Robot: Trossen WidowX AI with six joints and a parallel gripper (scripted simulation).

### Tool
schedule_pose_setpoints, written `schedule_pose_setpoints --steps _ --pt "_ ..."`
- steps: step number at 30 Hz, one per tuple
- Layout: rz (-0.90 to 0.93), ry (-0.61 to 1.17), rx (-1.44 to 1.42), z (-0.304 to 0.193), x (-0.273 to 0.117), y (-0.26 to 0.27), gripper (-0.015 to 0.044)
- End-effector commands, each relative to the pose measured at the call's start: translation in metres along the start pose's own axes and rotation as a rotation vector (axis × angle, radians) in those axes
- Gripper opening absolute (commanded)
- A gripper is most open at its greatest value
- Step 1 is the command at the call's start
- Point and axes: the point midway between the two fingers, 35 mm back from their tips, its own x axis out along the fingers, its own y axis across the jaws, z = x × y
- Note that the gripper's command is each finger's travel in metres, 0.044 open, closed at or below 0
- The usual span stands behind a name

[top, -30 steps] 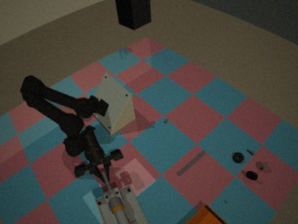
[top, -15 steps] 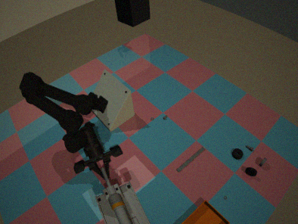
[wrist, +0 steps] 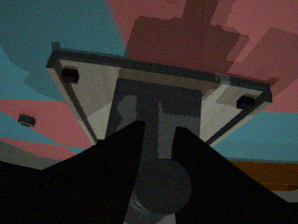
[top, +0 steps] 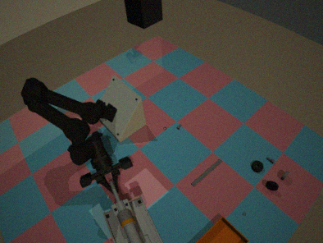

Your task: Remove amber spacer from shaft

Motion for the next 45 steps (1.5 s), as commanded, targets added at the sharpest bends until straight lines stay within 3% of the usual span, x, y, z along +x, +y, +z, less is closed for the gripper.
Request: schedule_pose_setpoints --steps 1,45 --pt "0.000 0.000 0.002 0.0005 -0.0005 -0.0001 0.0000" --pt "0.000 0.000 0.002 0.0032 -0.0032 -0.0001 0.0000"
